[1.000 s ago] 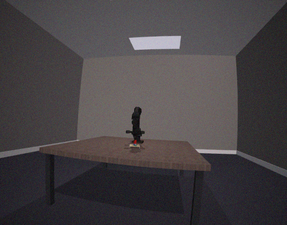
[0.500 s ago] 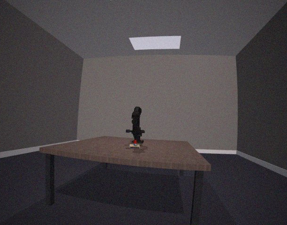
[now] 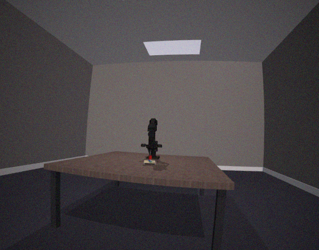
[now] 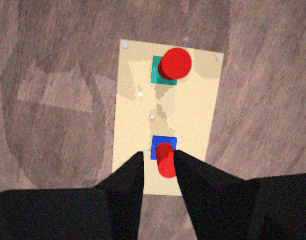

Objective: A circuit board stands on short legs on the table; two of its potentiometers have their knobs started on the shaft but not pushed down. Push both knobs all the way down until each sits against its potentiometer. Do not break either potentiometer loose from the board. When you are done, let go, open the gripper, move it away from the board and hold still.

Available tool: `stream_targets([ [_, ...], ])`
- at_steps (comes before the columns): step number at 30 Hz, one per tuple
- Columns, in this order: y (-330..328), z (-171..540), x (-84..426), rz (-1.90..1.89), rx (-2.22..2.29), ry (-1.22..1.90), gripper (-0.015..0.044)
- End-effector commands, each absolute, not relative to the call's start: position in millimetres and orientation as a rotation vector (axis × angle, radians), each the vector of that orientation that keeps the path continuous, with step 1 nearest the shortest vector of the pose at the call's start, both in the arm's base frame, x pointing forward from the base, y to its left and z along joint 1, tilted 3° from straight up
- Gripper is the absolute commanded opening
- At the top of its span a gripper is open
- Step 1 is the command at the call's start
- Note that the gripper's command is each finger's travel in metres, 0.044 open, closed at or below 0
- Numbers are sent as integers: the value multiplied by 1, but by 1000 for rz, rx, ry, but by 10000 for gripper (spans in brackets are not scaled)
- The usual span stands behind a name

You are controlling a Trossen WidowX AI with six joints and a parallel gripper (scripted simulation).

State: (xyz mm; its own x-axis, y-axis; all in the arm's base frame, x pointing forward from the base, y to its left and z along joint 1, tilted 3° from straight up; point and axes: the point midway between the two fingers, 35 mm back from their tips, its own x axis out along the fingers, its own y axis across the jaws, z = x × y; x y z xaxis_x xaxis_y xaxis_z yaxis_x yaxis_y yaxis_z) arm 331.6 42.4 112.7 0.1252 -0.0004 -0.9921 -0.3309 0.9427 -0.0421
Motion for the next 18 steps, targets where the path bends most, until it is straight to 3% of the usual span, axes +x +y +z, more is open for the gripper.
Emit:
stream_targets([
  [1,51,117,337,287,-331,1395,26],
  [2,51,117,338,307,-354,1392,0],
  [18,52,128,350,698,-805,1305,0],
])
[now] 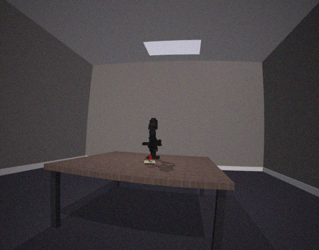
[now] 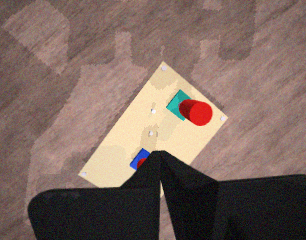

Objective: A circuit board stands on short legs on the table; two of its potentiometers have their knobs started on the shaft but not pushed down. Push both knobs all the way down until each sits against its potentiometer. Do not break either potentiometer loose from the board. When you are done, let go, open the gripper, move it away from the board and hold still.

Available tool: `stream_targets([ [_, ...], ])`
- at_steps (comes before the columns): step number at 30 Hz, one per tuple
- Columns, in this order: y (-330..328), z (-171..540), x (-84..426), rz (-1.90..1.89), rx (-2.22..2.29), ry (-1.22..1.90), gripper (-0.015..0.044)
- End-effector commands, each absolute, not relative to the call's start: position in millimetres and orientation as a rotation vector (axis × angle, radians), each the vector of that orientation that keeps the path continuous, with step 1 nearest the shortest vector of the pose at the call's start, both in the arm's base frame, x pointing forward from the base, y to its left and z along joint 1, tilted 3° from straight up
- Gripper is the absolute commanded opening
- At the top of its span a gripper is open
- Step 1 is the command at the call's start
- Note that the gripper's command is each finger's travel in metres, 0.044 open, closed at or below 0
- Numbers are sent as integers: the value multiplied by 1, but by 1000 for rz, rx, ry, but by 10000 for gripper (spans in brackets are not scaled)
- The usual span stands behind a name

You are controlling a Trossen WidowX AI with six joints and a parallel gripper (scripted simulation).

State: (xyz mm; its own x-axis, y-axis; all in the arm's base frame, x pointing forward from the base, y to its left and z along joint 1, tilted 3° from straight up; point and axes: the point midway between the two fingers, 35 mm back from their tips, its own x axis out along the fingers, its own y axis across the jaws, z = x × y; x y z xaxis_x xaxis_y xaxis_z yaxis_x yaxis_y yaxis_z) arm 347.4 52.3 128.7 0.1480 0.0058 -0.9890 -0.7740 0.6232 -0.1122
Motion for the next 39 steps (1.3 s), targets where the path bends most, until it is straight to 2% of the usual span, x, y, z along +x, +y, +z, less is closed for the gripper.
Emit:
stream_targets([
  [1,52,129,350,723,-833,1297,0],
  [21,52,142,364,1211,-1375,1059,0],
  [39,53,153,375,1636,-1828,708,0],
])
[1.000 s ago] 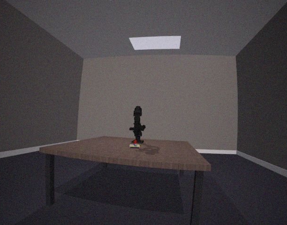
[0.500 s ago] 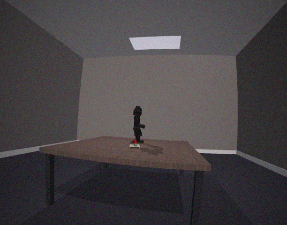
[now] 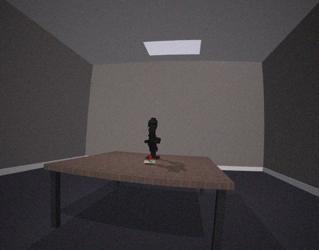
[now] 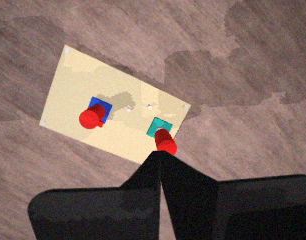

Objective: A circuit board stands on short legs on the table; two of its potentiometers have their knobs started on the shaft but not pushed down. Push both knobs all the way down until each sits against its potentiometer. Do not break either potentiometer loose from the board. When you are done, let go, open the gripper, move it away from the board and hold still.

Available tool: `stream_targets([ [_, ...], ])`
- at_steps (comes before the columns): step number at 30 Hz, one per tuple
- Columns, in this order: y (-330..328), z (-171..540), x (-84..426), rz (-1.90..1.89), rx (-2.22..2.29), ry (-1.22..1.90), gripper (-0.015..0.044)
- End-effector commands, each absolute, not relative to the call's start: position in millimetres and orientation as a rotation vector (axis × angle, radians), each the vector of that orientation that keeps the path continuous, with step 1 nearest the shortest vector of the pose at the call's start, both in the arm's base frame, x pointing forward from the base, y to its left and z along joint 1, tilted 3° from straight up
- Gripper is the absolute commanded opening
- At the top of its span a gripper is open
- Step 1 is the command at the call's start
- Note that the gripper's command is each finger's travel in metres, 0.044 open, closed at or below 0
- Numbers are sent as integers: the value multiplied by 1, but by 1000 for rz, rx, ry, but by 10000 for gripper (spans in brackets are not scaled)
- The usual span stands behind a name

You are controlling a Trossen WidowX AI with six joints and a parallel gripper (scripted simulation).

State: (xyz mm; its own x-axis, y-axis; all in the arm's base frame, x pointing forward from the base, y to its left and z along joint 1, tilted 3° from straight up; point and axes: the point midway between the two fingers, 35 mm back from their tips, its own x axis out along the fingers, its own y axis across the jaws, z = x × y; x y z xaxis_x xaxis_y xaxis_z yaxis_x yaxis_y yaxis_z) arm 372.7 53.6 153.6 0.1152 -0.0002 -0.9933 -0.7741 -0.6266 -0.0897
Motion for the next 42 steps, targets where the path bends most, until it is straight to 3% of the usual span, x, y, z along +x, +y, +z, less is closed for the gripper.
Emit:
stream_targets([
  [1,53,153,375,1659,-1851,685,0],
  [28,53,167,389,2202,-2391,-136,0],
  [34,53,167,389,2194,-2382,-117,0],
  [42,53,166,389,2054,-2235,171,0],
])
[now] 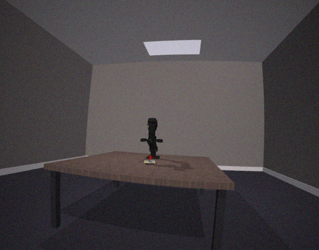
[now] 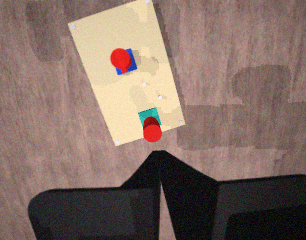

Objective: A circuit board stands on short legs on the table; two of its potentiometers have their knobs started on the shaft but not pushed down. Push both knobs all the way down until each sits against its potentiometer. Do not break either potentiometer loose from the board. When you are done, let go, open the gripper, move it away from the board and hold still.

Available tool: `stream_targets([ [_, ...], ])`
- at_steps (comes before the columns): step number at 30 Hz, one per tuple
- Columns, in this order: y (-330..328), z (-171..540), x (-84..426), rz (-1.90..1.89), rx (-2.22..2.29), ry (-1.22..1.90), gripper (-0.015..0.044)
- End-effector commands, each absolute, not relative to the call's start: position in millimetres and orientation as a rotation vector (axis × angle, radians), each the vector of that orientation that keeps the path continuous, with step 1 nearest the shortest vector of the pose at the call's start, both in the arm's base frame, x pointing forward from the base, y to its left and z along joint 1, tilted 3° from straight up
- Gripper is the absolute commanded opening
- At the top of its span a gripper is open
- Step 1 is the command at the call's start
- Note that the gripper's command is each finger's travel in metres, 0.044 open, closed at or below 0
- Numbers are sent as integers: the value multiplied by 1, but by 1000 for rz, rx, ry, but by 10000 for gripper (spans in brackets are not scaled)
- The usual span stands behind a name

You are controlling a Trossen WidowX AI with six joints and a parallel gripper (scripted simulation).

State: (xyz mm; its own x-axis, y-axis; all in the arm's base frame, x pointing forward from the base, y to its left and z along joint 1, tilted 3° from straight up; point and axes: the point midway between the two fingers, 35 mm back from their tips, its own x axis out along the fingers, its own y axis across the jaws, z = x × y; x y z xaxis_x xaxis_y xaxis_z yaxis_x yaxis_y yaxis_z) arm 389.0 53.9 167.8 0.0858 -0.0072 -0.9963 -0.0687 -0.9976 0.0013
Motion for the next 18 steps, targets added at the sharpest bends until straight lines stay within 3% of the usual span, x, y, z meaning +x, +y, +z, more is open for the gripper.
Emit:
stream_targets([
  [1,53,166,389,2035,-2215,205,0],
  [18,53,164,389,1680,-1837,701,0],
])
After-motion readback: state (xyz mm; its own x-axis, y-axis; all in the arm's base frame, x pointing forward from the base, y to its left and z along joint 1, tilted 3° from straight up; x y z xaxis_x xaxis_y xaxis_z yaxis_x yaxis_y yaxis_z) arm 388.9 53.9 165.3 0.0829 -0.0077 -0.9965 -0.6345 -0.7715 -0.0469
